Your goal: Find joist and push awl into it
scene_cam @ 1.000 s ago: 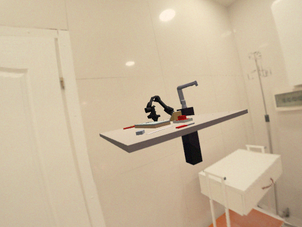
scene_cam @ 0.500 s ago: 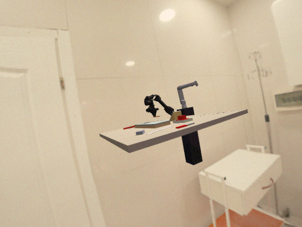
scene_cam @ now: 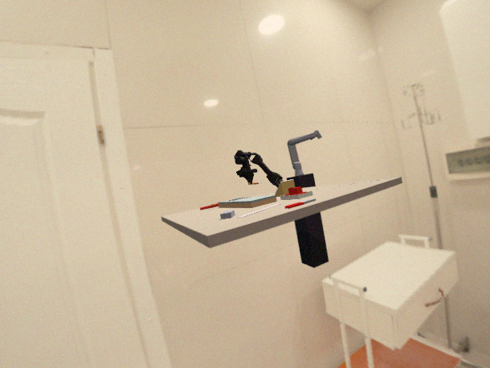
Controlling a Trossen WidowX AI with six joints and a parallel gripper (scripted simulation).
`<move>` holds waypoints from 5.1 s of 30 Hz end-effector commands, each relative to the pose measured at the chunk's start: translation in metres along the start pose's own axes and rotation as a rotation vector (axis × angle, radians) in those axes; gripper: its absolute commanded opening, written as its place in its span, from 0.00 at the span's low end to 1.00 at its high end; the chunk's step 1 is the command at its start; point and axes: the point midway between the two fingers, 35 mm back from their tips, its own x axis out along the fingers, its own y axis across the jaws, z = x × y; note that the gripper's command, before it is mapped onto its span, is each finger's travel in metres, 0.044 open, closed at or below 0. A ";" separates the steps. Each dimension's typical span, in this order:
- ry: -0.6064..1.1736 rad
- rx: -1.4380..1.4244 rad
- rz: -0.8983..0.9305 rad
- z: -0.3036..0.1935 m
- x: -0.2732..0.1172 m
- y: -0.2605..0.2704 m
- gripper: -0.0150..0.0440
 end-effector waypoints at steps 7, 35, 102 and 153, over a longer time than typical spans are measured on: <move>-0.118 -0.068 0.124 -0.015 -0.018 -0.002 0.25; -0.542 -0.309 0.403 -0.058 -0.058 -0.005 0.25; -0.954 -0.969 0.577 -0.026 -0.117 0.021 0.25; -1.074 -1.305 1.008 0.124 -0.051 0.052 0.25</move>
